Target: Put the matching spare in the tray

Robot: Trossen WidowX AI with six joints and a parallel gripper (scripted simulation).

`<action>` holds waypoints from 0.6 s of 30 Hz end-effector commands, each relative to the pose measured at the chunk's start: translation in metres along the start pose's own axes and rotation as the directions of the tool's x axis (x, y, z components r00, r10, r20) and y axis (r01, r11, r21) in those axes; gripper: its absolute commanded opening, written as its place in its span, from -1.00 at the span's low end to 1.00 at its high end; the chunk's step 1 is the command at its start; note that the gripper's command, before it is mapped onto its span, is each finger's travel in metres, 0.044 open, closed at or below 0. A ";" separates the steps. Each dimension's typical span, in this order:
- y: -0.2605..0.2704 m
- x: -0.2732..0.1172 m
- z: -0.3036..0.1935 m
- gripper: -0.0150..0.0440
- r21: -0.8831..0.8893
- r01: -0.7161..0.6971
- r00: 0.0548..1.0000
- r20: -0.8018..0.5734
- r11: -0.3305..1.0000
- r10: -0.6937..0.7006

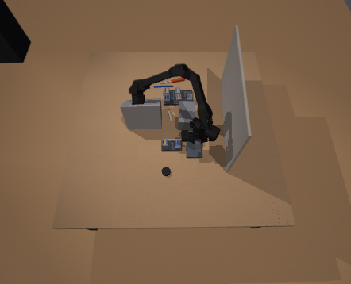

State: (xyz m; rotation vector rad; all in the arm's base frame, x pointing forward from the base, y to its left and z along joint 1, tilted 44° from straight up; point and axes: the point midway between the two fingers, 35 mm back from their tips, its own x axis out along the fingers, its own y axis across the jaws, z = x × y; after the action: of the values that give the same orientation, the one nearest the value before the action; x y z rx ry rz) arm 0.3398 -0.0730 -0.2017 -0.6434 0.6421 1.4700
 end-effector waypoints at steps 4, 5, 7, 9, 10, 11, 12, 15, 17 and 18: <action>0.004 0.012 0.000 -0.49 0.011 -0.005 1.000 0.008 1.000 0.005; 0.004 0.014 0.000 -0.49 0.011 -0.005 1.000 0.009 1.000 0.005; 0.004 0.017 0.001 -0.49 0.011 -0.005 1.000 0.009 1.000 0.005; 0.004 0.019 0.001 -0.49 0.011 -0.005 1.000 0.009 1.000 0.005; 0.004 0.021 0.001 -0.49 0.011 -0.005 1.000 0.009 1.000 0.005; 0.004 0.022 0.001 -0.49 0.011 -0.005 1.000 0.010 1.000 0.005; 0.005 0.023 0.001 -0.49 0.010 -0.005 1.000 0.010 1.000 0.005; 0.005 0.027 0.001 -0.49 0.010 -0.006 1.000 0.010 1.000 0.005; 0.005 0.030 0.002 -0.49 0.010 -0.006 1.000 0.011 1.000 0.005; 0.005 0.032 0.002 -0.49 0.010 -0.006 1.000 0.011 1.000 0.006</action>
State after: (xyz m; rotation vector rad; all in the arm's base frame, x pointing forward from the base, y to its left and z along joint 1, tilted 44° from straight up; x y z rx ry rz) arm 0.3381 -0.0549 -0.2188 -0.6415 0.6393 1.4710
